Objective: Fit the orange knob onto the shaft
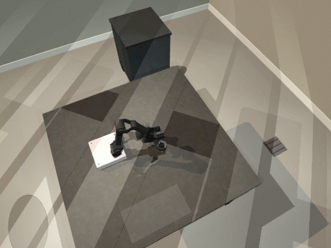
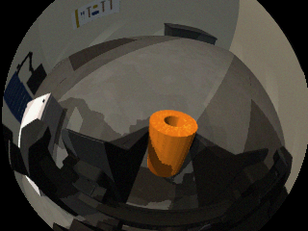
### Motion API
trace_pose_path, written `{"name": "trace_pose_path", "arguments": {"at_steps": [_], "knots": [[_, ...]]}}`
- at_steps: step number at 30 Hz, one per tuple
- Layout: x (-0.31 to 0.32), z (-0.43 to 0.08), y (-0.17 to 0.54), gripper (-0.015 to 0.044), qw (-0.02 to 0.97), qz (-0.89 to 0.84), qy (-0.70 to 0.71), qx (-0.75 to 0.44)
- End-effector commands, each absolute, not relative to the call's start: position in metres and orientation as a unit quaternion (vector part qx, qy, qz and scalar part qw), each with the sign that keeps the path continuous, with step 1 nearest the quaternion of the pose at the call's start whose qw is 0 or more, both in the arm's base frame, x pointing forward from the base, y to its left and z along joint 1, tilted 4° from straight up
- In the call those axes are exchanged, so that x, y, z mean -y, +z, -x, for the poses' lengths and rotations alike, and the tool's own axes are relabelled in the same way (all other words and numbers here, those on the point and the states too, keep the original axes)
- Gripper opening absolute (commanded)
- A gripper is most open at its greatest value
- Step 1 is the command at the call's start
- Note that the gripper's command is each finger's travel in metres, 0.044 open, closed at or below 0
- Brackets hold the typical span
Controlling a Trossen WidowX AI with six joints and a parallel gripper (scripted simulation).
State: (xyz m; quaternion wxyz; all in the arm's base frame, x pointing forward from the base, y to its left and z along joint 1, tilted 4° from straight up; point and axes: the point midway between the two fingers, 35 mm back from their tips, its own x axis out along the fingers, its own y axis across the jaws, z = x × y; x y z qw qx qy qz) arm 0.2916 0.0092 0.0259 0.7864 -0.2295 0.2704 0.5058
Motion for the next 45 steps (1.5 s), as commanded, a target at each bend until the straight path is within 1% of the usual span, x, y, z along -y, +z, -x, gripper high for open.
{"name": "trace_pose_path", "arguments": {"at_steps": [1,9,13,16,40,45], "knots": [[-0.0065,-0.2891,0.0240,0.0180,0.794,0.211,0.514,-0.245],[0.0013,-0.2857,0.0204,0.0180,0.809,0.175,0.528,-0.190],[0.0018,-0.2857,0.0216,0.0180,0.806,0.183,0.525,-0.203],[0.0010,-0.2864,0.0219,0.0259,0.807,0.182,0.524,-0.200],[0.0010,-0.2864,0.0219,0.0260,0.807,0.182,0.524,-0.200],[0.0010,-0.2864,0.0219,0.0391,0.807,0.182,0.524,-0.200]]}}
